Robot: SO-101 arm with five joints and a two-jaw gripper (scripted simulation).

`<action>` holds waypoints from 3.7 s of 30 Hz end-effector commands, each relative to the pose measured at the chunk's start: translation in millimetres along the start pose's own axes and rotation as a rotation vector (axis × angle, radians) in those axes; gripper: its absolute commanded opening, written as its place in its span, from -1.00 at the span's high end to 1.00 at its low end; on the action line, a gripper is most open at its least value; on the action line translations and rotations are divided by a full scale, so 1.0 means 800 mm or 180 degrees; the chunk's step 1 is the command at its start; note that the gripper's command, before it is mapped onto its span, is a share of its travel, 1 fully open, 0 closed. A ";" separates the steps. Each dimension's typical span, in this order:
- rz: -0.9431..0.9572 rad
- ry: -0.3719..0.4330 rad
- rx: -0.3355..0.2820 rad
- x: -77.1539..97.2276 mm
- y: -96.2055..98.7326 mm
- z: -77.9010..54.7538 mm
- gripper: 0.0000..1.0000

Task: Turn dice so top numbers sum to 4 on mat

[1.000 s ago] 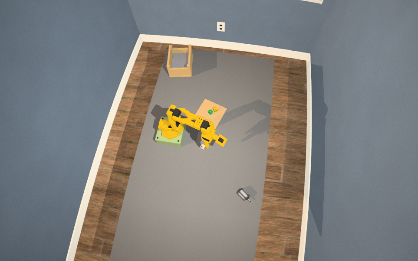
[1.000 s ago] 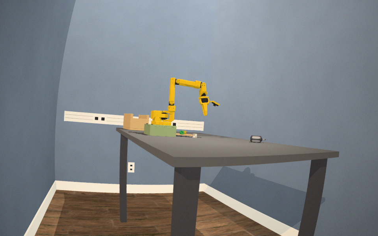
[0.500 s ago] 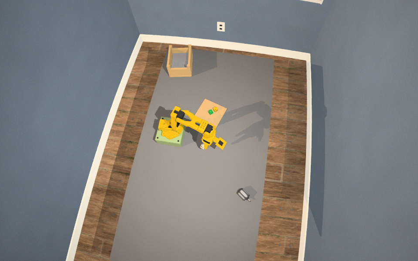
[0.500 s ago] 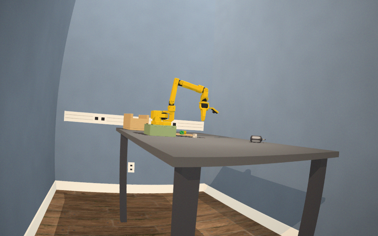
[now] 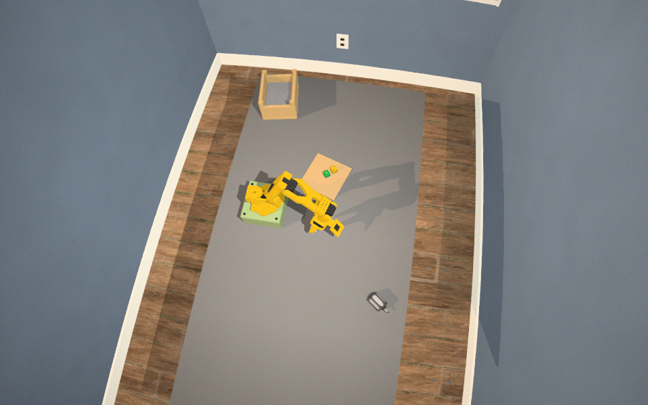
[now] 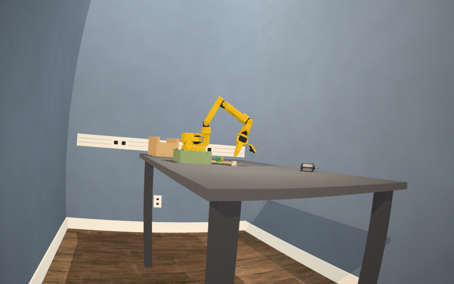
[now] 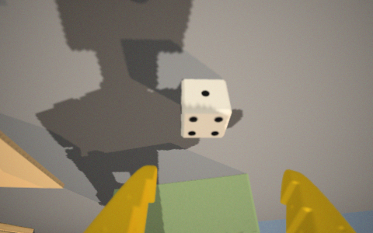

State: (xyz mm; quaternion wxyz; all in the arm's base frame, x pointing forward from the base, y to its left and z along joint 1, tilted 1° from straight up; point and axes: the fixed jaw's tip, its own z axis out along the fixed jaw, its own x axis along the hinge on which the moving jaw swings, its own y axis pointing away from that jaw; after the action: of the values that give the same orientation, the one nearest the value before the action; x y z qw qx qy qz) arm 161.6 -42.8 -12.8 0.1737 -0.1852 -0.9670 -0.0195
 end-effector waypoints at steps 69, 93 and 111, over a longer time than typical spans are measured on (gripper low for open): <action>-0.0027 0.0193 0.0047 -0.009 0.007 0.045 0.44; -0.0027 0.0199 0.0017 -0.010 0.002 0.045 0.57; -0.0026 0.0208 -0.0032 -0.010 -0.006 0.046 0.79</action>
State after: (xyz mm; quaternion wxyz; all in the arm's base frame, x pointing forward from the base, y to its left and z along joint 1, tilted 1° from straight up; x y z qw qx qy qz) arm 154.2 -43.9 -46.4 0.2061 -0.1823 -0.9610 -0.0278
